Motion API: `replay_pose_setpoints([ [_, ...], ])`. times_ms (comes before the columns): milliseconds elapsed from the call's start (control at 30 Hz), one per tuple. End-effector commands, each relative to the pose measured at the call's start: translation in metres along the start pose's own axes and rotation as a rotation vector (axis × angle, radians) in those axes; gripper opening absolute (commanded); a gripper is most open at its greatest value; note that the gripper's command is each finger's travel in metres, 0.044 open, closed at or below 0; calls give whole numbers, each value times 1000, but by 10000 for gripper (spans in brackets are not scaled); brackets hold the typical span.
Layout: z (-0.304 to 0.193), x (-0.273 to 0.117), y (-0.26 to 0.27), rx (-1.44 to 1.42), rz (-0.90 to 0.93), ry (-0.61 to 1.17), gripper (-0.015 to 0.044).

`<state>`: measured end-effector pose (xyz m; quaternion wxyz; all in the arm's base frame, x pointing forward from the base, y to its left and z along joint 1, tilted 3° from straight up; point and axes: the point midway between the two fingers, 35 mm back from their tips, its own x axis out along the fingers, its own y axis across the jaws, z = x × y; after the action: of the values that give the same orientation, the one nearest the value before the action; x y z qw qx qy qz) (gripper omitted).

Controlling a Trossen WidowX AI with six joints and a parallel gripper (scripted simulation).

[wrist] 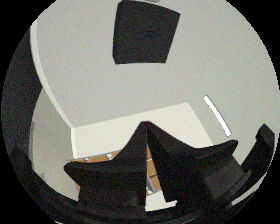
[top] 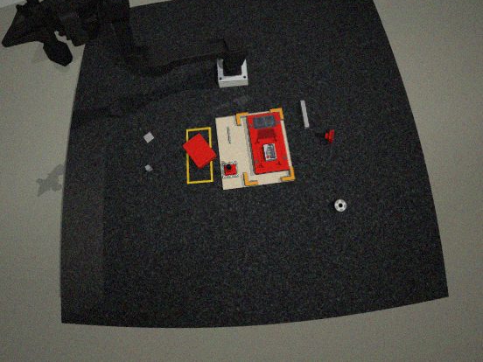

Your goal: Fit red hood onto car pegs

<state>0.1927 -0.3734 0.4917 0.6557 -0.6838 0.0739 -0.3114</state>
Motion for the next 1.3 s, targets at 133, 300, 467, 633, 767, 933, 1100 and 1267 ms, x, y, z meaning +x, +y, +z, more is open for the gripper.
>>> replay_pose_setpoints([
  [133, -2, -12, -22, -76, -49, 28, 131],
  [300, -2, -26, -48, -180, -107, 62, 263],
  [467, 2, -54, -96, -417, -213, 132, 394],
  [633, 15, -87, -143, -679, -316, 215, 440],
  [767, 36, -109, -167, -907, -385, 251, 440],
  [933, 67, -141, -205, -1191, -475, 350, 440],
  [1100, 107, -170, -234, -1476, -555, 450, 440],
  [1267, 154, -194, -253, -1762, -628, 548, 440],
])
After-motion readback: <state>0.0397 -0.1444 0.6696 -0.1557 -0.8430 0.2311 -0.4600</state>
